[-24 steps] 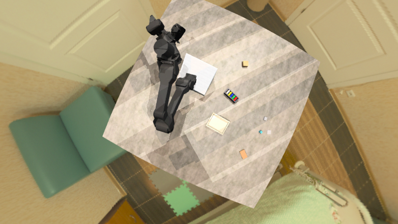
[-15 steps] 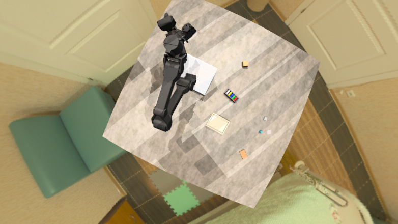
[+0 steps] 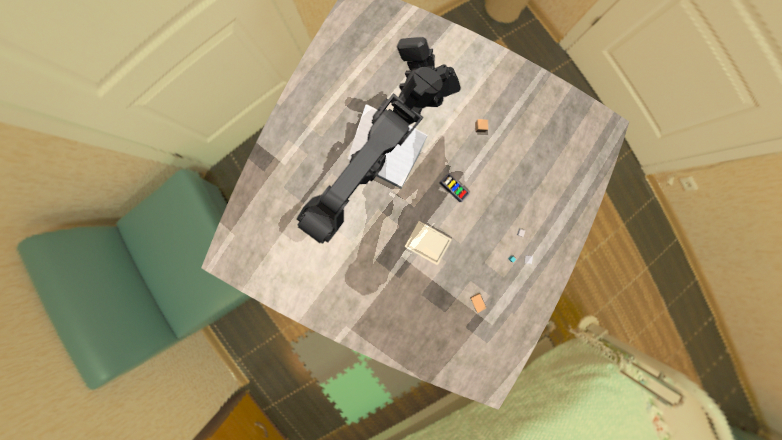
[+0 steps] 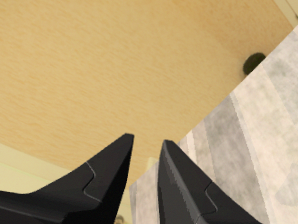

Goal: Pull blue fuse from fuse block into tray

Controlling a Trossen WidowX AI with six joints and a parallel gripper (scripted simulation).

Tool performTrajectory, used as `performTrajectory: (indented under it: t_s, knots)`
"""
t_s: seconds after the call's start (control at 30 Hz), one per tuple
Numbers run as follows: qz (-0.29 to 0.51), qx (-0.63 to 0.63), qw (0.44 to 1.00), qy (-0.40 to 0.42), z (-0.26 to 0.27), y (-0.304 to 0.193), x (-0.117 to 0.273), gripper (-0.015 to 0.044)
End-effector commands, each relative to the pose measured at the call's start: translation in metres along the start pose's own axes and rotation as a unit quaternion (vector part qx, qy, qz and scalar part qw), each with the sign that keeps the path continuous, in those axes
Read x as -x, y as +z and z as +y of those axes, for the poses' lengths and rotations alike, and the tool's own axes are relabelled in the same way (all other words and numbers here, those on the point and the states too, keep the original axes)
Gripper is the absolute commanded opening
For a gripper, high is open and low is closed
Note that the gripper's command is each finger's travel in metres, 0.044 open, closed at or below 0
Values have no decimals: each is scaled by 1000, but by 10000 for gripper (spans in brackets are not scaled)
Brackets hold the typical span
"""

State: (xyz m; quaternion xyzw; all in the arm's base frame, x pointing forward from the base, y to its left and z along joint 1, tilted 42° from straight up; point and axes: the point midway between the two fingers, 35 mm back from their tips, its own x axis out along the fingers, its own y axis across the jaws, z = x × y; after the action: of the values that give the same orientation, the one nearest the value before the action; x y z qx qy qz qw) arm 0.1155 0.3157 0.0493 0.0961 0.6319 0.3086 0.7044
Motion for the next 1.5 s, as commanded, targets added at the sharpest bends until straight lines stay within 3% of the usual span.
performTrajectory:
  t_s: [0.0, 0.17, 0.37, 0.57, 0.73, 0.83, 1.47]
  knots:
    - [-30, 51, 992, -107, -58, 40, -1, 61]
    - [-14, 113, 964, -240, -136, 75, 10, 61]
    - [70, 153, 917, -362, -229, 89, 38, 61]
    - [233, 208, 844, -436, -319, 77, 77, 61]
    - [408, 268, 762, -426, -378, 54, 111, 61]
    - [440, 278, 746, -416, -388, 49, 118, 61]
    - [440, 278, 746, -416, -395, 45, 119, 61]
